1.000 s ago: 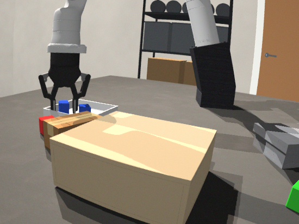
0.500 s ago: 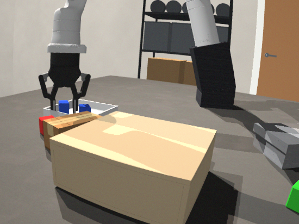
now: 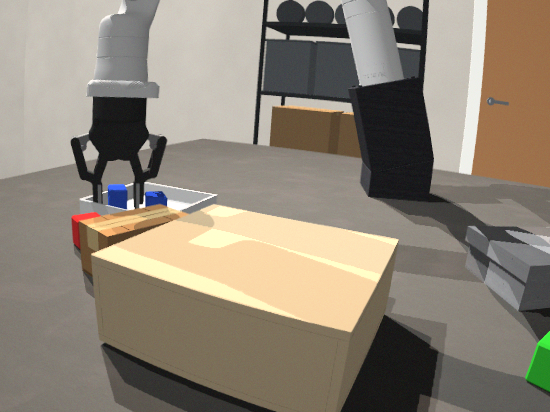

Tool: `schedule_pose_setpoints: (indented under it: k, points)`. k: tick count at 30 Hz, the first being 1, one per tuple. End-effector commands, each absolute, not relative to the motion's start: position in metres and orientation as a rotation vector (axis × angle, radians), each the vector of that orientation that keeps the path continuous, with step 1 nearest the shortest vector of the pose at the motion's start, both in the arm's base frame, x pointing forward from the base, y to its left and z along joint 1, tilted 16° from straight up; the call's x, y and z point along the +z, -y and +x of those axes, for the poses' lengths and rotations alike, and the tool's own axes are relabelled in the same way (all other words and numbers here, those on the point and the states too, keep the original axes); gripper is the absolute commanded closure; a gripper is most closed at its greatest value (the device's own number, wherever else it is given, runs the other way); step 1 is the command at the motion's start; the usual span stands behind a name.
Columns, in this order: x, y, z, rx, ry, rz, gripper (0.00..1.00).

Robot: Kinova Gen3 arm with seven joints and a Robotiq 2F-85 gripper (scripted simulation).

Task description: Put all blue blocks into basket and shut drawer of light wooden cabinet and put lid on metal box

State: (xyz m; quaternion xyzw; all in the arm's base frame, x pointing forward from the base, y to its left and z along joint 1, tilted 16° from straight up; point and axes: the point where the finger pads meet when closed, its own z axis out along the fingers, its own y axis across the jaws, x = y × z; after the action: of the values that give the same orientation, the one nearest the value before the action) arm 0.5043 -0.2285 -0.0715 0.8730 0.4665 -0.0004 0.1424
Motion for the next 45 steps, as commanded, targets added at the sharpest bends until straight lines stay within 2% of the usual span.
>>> schedule_pose_setpoints:
  k: [1,14,45]
  points:
    - [-0.070,0.228,0.505,0.001,-1.346,2.518,0.44]
    - [-0.052,0.223,0.502,0.001,-1.346,2.518,0.44]
    - [0.062,0.194,0.486,0.001,-1.346,2.518,0.44]
